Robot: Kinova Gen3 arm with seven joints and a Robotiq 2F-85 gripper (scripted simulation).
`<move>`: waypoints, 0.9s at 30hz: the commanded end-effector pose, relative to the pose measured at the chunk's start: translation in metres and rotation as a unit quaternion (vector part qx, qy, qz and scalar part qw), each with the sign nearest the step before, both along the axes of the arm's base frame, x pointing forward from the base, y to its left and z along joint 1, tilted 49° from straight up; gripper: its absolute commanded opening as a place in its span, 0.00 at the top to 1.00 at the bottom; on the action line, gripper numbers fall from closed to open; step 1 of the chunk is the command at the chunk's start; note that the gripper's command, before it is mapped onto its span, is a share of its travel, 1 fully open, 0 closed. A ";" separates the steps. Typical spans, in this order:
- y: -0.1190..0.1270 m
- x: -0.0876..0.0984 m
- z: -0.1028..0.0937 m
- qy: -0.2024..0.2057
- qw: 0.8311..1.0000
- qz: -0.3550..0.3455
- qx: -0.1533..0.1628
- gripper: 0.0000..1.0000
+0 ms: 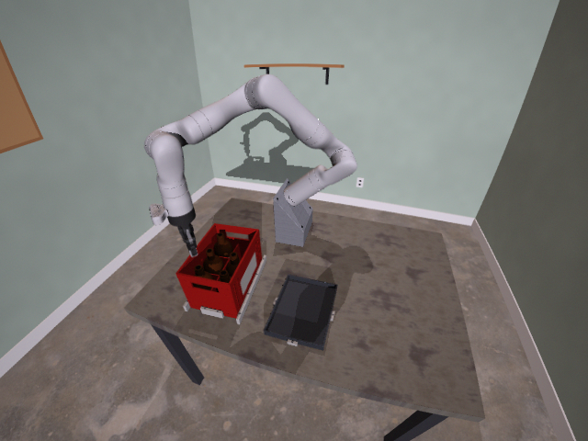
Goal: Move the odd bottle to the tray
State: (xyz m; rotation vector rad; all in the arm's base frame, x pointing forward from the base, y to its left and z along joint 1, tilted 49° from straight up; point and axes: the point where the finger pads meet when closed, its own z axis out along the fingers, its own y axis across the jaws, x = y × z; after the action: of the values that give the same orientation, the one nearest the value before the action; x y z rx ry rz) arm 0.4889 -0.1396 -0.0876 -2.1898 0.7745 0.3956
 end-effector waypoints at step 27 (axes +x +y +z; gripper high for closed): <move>0.040 -0.002 0.049 -0.001 1.000 -0.001 0.000 1.00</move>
State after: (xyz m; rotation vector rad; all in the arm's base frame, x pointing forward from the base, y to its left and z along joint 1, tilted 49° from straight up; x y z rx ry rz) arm 0.4892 -0.1098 -0.0641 -2.1683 0.7954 0.4043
